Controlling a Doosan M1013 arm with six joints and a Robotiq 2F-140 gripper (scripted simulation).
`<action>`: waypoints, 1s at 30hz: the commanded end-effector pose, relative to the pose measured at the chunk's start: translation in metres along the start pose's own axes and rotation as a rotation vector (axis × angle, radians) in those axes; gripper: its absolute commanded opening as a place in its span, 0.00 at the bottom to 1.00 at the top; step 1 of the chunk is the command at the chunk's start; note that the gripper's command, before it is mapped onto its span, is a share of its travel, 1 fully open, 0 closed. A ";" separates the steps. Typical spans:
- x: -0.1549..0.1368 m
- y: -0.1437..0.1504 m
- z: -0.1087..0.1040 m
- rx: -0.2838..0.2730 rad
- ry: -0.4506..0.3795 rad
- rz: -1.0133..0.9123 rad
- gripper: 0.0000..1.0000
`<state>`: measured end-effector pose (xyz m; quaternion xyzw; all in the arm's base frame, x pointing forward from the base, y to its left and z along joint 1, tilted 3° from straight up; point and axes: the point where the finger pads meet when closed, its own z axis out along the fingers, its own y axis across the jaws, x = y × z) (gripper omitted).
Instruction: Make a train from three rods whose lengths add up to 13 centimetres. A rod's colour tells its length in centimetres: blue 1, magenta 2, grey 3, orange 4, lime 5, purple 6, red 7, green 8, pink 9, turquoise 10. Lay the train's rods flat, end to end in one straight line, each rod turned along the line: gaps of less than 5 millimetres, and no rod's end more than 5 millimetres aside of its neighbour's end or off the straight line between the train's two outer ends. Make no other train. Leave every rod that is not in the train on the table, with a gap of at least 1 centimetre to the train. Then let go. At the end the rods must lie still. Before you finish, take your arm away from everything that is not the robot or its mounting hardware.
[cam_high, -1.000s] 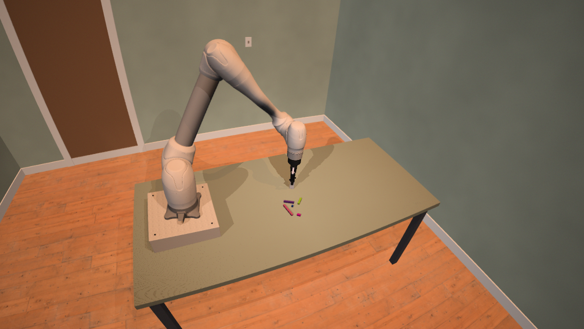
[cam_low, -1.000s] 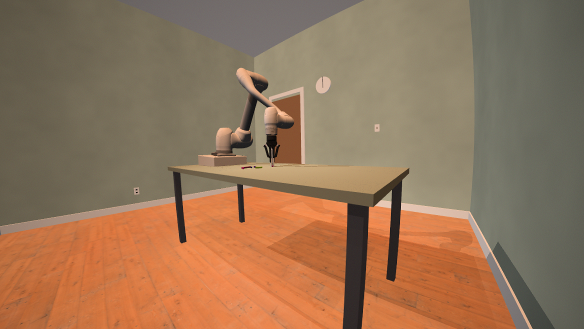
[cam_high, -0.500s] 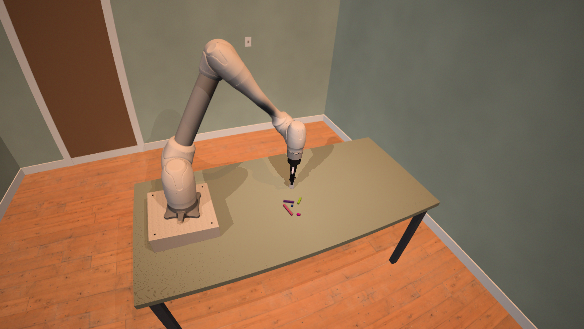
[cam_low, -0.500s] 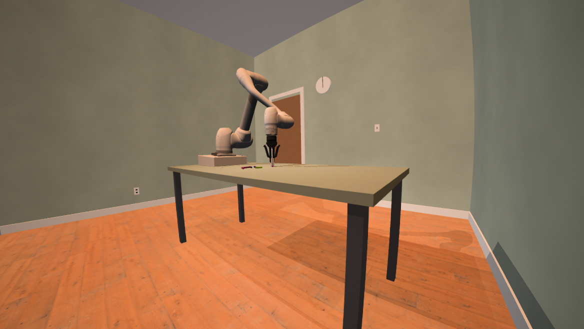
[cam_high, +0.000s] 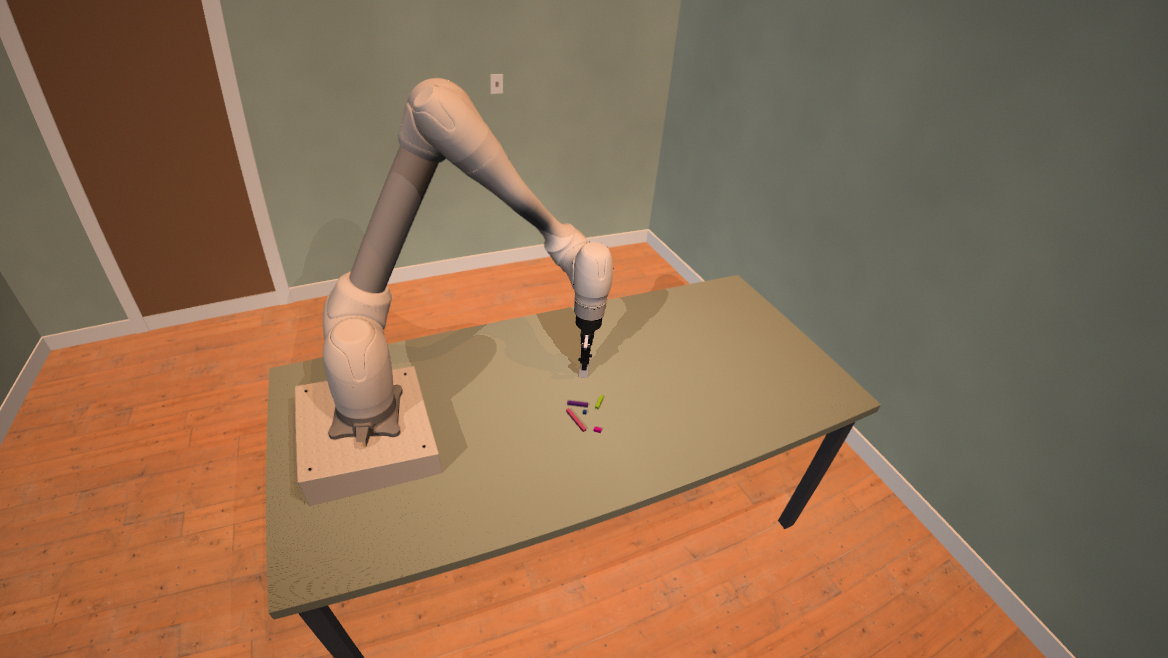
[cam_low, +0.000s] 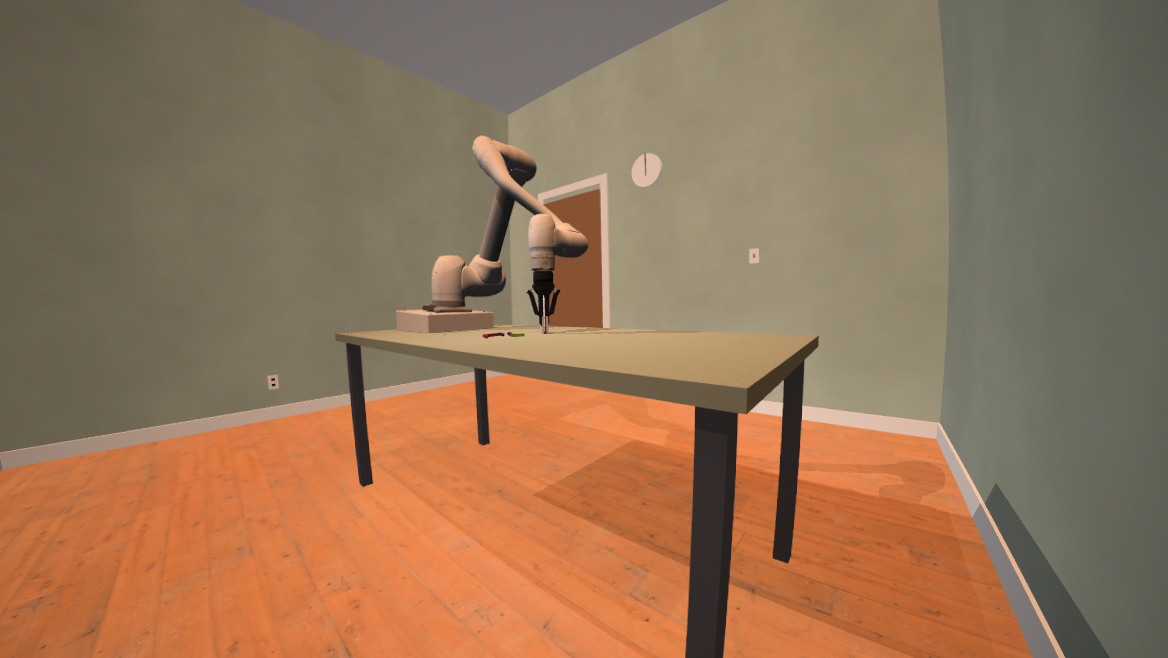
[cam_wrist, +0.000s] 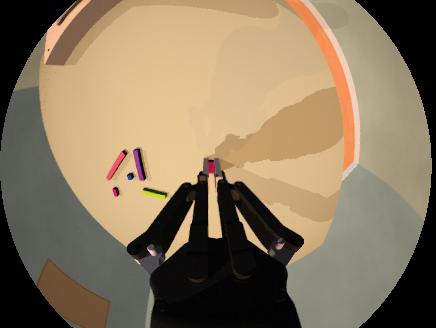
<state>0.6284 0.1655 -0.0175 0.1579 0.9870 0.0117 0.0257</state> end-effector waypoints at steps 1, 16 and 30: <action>0.000 0.000 0.000 0.000 0.000 0.000 0.03; 0.000 0.000 -0.055 0.000 0.000 0.000 0.03; 0.000 0.000 -0.100 0.000 0.000 0.000 0.03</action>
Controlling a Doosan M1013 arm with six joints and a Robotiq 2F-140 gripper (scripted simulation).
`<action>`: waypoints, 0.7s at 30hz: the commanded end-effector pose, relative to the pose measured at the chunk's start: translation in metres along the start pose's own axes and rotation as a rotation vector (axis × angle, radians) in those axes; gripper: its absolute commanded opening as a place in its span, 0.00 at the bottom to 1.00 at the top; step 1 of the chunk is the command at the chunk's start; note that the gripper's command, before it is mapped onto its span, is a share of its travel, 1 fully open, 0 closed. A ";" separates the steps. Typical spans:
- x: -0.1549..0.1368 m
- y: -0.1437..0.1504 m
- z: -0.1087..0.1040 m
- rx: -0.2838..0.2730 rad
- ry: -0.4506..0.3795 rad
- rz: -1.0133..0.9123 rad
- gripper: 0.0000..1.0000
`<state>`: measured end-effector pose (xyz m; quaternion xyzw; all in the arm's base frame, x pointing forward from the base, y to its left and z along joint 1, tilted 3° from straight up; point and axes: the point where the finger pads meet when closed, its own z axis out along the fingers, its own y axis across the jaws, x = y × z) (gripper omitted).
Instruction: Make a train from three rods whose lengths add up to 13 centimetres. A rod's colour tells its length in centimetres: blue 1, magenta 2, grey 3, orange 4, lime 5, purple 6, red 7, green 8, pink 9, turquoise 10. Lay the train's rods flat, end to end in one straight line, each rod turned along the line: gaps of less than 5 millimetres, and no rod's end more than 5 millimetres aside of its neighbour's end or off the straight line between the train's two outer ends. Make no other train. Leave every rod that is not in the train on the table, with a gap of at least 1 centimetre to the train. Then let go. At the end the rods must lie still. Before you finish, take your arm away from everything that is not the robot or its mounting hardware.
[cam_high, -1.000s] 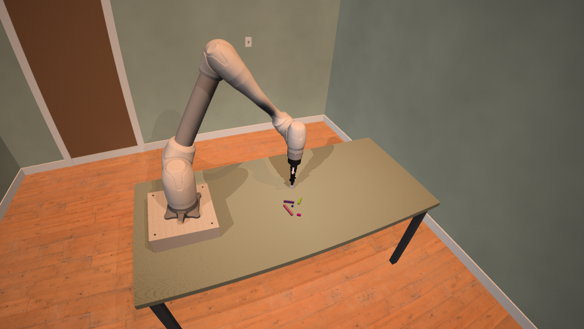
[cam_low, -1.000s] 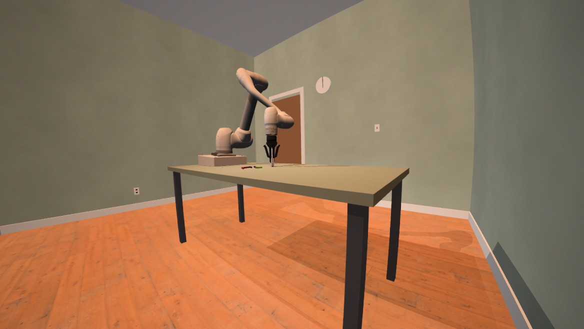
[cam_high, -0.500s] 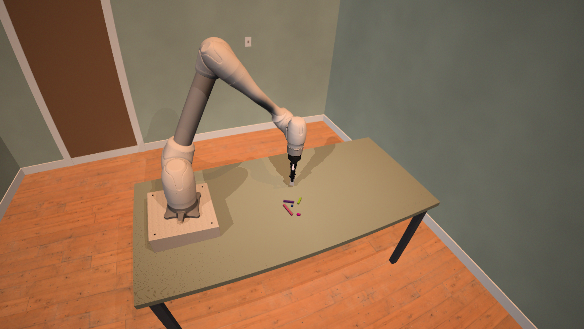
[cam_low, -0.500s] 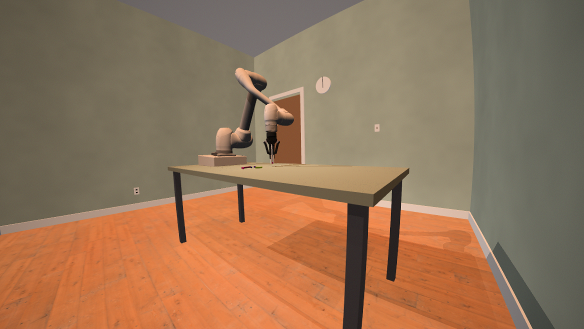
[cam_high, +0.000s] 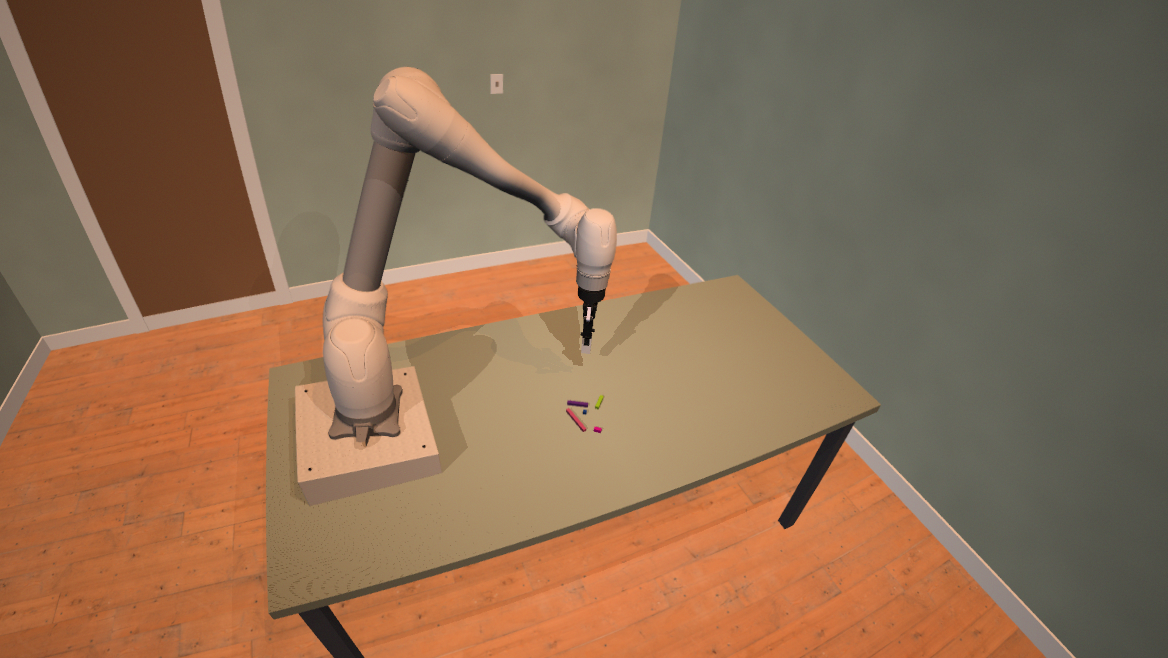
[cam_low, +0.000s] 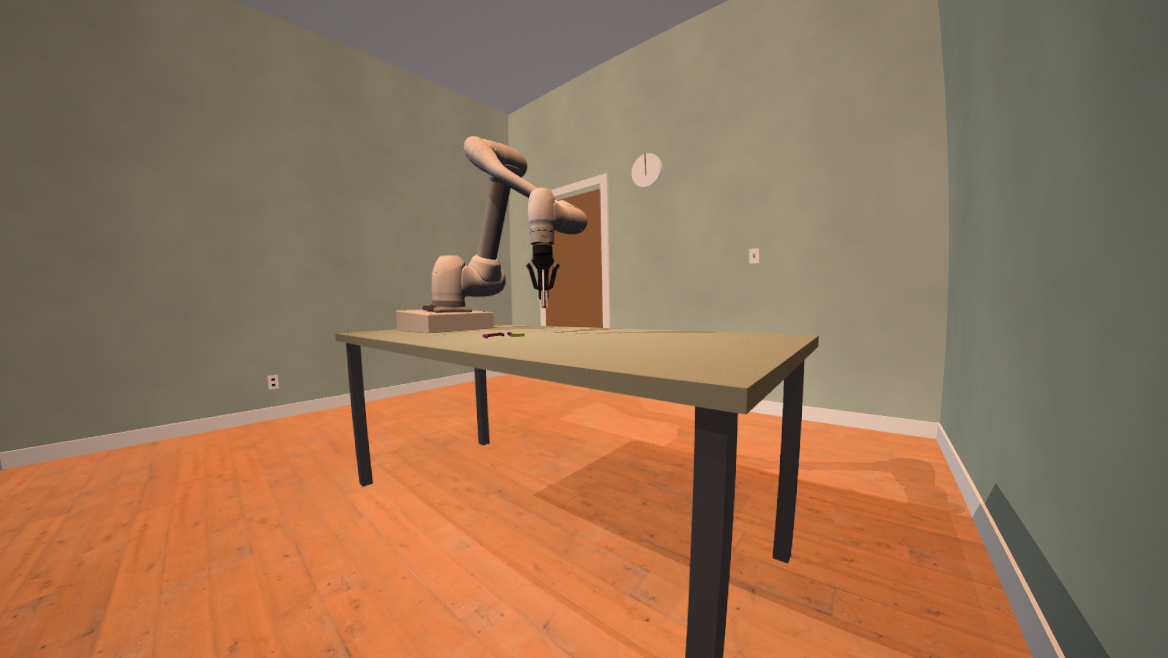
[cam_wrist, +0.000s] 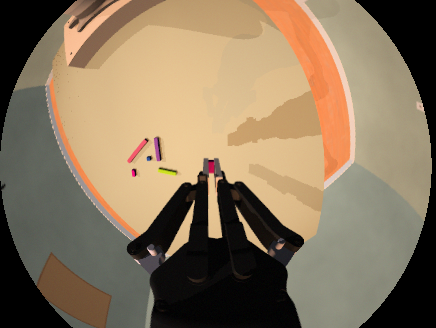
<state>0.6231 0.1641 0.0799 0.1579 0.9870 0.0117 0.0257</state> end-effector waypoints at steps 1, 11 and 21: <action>0.000 0.000 -0.003 0.000 0.000 0.000 0.03; 0.006 0.000 -0.003 0.000 0.000 0.083 0.03; 0.033 0.001 -0.003 0.000 0.000 0.440 0.03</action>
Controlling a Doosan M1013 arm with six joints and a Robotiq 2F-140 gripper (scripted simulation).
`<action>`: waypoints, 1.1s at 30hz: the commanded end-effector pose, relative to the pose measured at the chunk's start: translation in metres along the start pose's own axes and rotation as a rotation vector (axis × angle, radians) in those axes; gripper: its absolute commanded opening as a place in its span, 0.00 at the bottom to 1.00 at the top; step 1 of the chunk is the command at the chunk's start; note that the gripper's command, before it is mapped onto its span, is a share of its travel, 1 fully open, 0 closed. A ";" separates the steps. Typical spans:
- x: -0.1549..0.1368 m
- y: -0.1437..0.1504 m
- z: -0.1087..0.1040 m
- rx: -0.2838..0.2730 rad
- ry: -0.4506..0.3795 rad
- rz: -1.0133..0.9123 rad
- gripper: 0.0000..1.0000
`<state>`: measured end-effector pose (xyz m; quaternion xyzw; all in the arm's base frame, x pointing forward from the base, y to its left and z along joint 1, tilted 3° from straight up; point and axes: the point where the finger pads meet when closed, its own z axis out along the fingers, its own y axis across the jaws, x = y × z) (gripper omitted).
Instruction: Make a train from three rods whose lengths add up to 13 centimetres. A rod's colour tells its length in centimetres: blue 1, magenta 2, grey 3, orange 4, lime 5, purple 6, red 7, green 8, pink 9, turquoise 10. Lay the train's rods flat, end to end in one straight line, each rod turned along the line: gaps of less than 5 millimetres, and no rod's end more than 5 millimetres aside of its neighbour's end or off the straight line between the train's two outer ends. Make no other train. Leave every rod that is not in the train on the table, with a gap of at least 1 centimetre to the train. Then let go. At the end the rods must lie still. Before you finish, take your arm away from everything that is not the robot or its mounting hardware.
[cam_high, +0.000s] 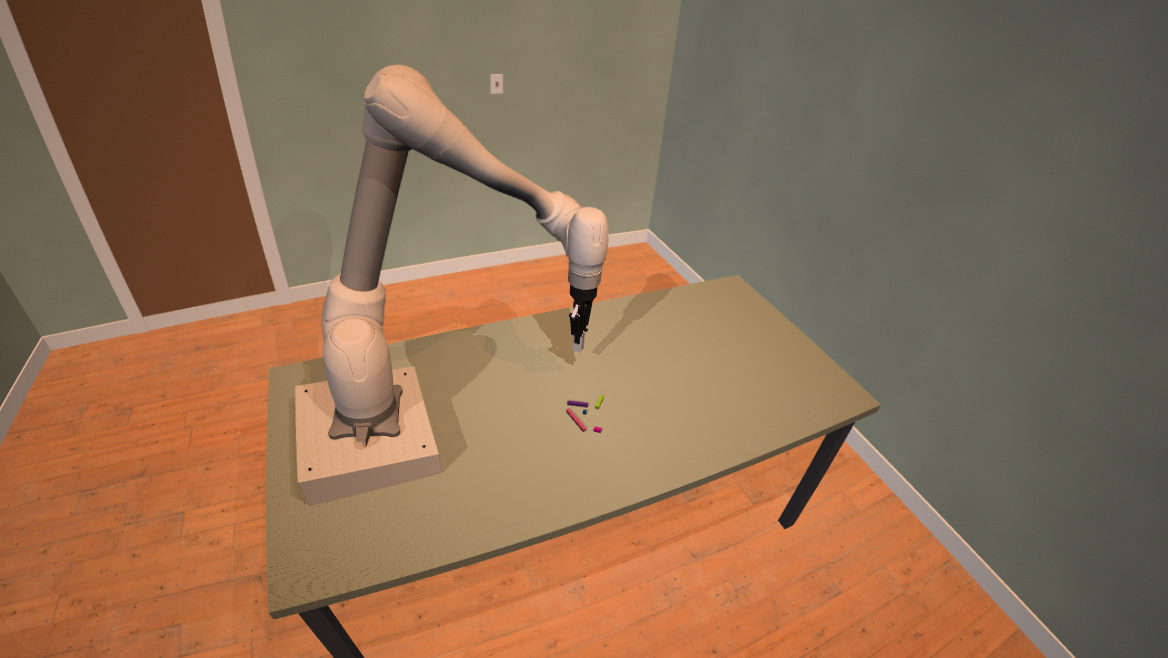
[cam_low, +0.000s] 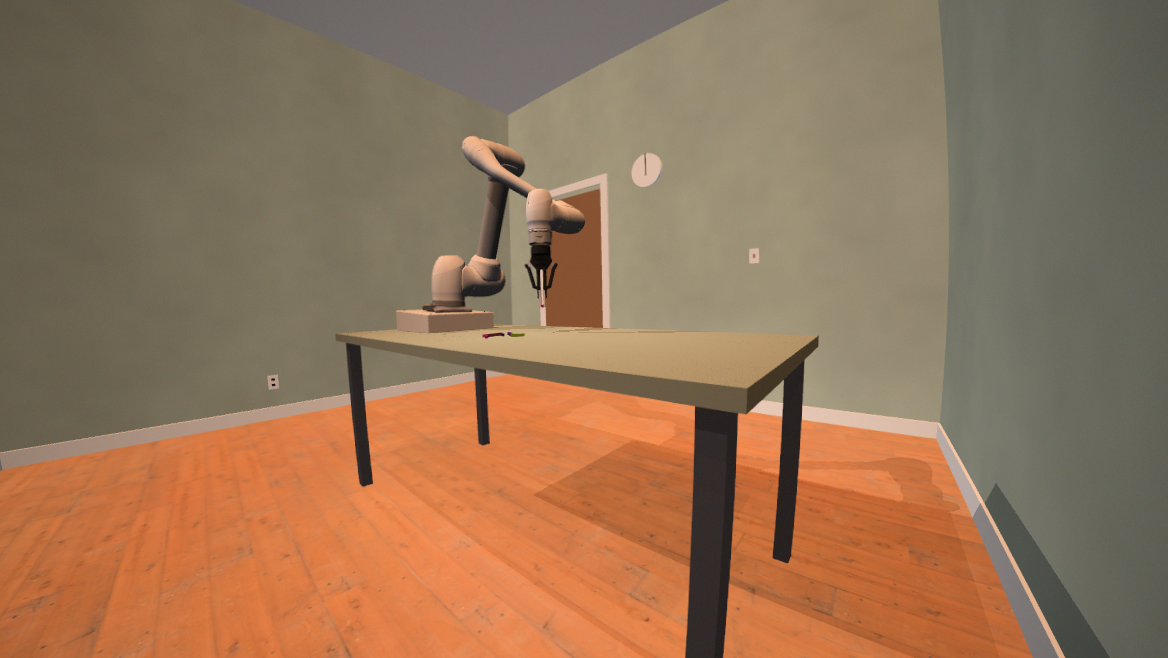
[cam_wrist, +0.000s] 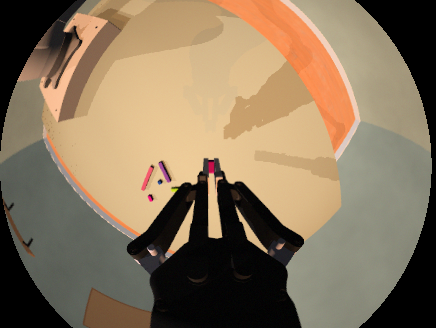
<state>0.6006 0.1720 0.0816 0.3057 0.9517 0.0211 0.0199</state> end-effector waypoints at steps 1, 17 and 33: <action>0.012 -0.003 0.000 0.007 -0.011 0.167 0.03; 0.035 -0.012 0.000 0.005 -0.012 0.495 0.03; 0.035 -0.012 0.007 0.006 -0.012 0.495 0.03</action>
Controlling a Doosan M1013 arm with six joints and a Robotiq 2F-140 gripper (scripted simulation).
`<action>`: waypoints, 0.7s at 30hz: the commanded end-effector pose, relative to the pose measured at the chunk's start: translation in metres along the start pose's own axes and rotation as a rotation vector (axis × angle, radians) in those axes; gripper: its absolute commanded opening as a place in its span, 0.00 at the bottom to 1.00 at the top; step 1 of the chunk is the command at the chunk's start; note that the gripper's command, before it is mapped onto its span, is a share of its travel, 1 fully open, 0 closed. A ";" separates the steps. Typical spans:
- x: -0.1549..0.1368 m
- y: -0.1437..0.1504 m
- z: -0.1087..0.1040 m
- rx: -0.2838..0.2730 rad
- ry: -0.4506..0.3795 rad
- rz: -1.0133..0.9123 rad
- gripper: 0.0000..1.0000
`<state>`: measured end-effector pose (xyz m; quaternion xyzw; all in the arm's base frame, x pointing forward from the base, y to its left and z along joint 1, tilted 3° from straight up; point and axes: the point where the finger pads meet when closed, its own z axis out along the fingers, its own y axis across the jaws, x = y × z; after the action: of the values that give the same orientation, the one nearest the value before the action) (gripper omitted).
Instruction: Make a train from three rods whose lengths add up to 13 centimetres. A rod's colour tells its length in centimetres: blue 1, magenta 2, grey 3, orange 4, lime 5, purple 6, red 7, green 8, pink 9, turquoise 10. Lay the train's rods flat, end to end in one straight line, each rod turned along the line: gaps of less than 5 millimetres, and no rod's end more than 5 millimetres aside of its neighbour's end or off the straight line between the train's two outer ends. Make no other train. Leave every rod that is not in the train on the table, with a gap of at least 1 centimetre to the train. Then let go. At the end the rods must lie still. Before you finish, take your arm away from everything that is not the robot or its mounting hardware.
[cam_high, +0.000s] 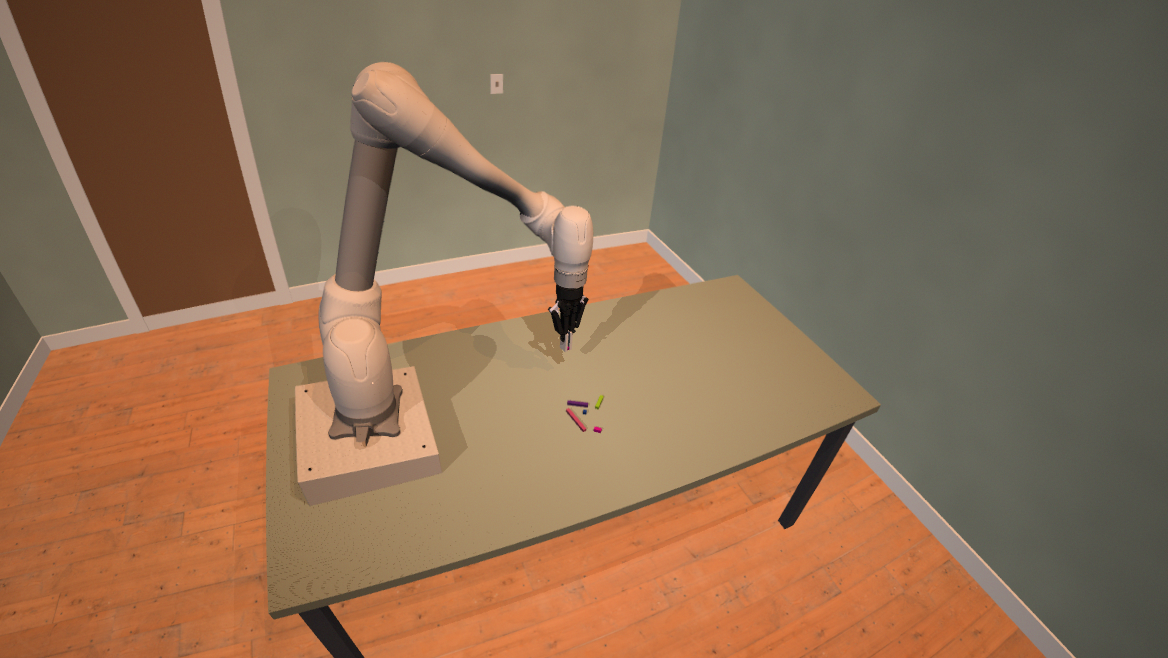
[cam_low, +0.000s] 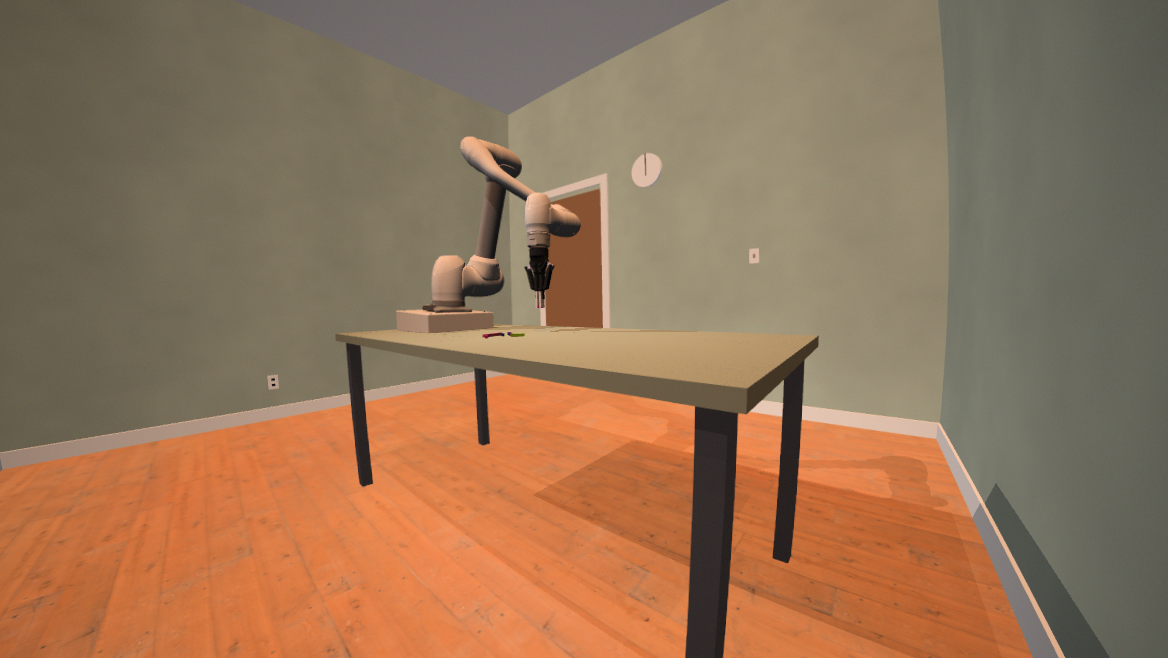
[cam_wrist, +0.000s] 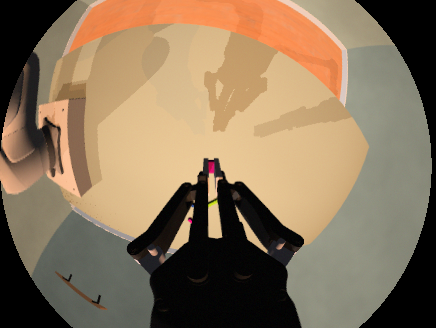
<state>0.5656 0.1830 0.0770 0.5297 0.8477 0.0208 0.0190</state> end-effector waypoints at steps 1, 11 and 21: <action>0.000 0.000 0.007 0.000 0.000 0.000 0.03; 0.000 0.000 0.038 0.000 0.000 0.000 0.03; 0.000 0.000 0.076 0.000 0.000 0.000 0.03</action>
<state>0.5688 0.1840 0.0109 0.5297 0.8477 0.0206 0.0190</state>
